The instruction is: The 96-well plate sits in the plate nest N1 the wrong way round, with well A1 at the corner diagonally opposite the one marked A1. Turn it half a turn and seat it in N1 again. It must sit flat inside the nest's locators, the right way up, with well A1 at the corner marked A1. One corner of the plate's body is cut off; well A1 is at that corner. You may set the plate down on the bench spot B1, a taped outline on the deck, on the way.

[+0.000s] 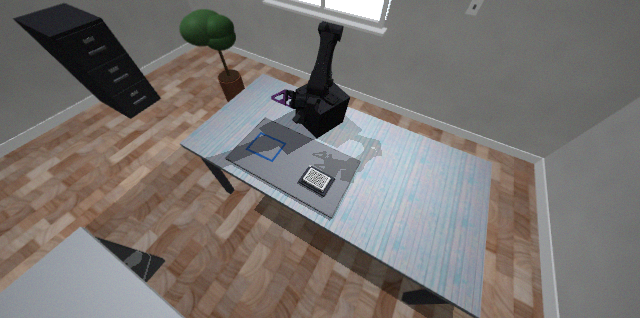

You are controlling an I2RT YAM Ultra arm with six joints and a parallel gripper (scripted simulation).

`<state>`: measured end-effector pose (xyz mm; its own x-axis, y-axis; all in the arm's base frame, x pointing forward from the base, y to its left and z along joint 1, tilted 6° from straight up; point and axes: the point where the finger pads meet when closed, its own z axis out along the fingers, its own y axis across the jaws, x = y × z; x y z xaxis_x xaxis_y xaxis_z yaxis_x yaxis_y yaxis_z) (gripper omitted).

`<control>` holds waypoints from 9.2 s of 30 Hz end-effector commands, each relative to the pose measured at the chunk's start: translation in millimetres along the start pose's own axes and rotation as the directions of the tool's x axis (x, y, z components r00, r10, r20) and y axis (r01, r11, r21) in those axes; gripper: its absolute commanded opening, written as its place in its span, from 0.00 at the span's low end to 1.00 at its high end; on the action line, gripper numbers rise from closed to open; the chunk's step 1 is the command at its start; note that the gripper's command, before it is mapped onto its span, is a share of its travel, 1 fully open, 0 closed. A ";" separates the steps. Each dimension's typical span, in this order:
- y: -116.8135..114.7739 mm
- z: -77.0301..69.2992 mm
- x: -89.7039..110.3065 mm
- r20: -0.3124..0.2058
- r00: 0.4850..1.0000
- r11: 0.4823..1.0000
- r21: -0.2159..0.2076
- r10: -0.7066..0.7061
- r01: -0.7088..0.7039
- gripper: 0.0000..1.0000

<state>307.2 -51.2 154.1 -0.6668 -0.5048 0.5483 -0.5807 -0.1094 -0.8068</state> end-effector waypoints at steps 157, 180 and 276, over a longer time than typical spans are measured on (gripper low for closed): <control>130.7 -181.3 -338.5 0.927 0.354 0.628 -0.351 0.126 0.694 1.00; 134.6 -180.6 -341.7 0.927 0.354 0.628 -0.351 0.126 0.694 1.00; 192.8 -170.4 -388.7 0.927 0.354 0.628 -0.351 0.126 0.694 0.00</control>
<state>371.3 266.7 -182.1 0.1235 -0.9872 -0.1007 -0.9920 -0.1202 -0.0384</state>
